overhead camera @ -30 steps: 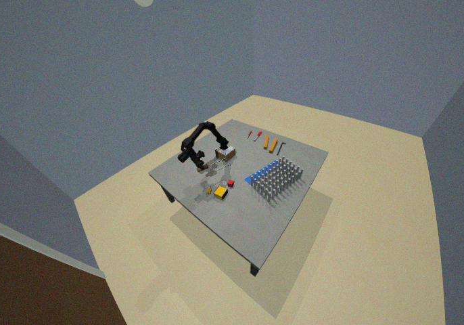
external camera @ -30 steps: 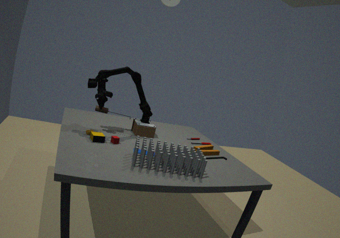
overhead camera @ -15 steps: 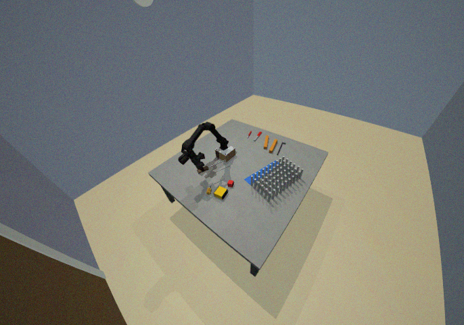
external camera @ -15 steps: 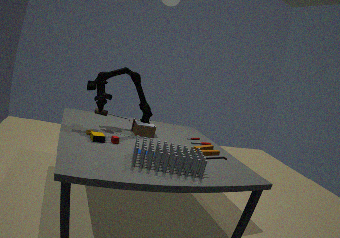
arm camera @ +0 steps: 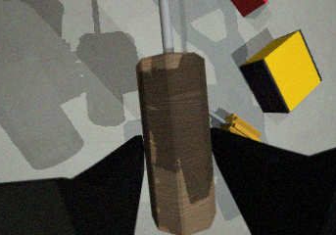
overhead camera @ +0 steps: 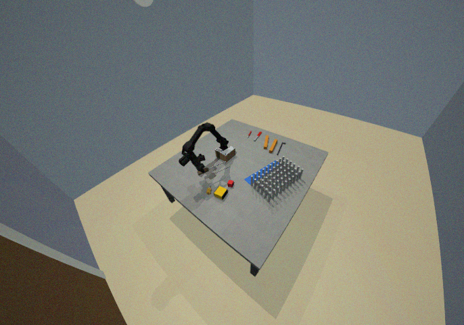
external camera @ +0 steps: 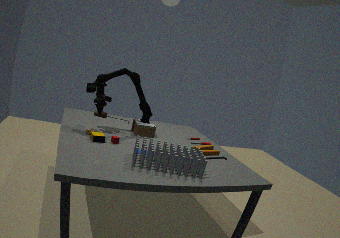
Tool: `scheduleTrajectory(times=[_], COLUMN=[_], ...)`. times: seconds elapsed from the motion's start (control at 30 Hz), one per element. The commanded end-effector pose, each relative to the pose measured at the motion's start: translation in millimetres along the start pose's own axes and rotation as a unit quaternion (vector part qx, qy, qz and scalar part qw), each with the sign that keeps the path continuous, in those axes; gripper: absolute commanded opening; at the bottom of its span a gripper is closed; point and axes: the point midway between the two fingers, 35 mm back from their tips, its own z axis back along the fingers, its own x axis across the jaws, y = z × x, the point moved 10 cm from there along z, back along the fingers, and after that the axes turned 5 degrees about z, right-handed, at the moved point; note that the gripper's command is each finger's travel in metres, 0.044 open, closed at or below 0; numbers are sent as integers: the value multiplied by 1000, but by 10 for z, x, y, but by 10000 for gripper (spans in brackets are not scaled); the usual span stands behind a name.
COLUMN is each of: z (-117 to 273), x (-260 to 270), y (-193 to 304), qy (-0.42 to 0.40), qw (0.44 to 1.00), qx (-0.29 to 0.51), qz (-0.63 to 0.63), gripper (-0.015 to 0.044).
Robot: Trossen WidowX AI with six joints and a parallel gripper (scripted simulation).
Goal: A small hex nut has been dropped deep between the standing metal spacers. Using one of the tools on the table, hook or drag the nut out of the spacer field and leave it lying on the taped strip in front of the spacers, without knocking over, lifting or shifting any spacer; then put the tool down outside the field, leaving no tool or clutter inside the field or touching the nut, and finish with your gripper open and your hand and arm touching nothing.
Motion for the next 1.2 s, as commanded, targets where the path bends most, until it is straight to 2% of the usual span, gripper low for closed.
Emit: scheduleTrajectory(times=[0.0, 1.17], z=[-47, -400], x=[13, 128], y=[8, 90], qy=[2, 3], qw=[1000, 1000], qx=[-3, -3], qz=[-3, -3], gripper=[0, 0])
